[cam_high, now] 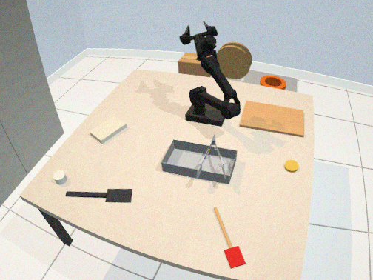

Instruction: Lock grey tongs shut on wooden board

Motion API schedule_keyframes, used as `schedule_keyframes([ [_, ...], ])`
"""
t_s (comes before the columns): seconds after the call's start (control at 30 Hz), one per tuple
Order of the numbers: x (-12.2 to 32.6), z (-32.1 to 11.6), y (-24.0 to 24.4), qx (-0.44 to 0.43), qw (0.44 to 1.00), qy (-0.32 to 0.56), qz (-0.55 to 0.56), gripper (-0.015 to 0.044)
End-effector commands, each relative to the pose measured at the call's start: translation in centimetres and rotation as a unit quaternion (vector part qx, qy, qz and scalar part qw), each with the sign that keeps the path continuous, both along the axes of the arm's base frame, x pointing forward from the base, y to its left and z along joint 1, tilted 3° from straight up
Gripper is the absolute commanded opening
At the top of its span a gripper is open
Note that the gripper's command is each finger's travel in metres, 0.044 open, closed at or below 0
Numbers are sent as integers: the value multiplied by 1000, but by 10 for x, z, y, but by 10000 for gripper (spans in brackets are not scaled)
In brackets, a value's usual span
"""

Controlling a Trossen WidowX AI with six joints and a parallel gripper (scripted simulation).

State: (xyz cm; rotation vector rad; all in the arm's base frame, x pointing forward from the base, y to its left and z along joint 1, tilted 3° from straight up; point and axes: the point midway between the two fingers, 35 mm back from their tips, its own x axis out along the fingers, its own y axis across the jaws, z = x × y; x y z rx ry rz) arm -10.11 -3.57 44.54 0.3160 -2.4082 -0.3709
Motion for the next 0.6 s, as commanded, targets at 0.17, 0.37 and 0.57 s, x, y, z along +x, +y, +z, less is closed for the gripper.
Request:
schedule_keyframes([
  [0.17,-6,-3,-26,82,997,5,13,440],
  [0.37,-4,-12,-92,297,951,77,42,440],
  [0.57,33,-28,-163,495,826,258,78,440],
])
